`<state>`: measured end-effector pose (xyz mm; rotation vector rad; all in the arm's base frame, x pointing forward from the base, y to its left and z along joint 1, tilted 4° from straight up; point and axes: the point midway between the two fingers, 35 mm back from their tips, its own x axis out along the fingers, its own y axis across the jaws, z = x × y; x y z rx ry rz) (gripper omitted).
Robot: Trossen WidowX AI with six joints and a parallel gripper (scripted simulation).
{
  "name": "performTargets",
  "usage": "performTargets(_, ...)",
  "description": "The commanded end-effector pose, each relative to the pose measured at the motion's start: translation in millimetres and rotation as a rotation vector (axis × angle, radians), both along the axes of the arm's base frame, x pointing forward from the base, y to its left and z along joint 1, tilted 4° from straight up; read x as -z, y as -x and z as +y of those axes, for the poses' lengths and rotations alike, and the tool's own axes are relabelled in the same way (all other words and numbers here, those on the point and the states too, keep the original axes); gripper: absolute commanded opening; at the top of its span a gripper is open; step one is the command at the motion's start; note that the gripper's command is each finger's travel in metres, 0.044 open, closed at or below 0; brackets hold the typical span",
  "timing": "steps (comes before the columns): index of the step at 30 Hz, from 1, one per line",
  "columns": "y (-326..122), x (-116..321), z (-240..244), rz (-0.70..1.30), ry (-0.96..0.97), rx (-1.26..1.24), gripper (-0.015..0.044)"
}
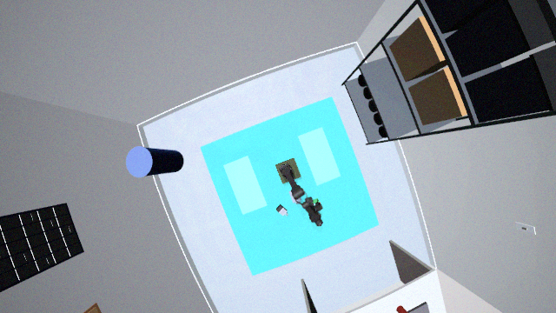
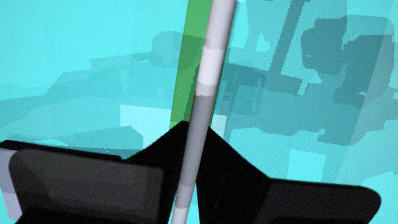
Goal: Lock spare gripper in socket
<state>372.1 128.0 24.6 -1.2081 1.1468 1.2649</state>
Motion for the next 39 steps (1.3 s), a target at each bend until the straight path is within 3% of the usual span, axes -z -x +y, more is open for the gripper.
performTargets(1,0.4,5.6,-1.1,0.002,0.002,-0.004,0.0)
performTargets(39,-0.2,38.3,-3.2,0.004,0.002,-0.006,0.0)
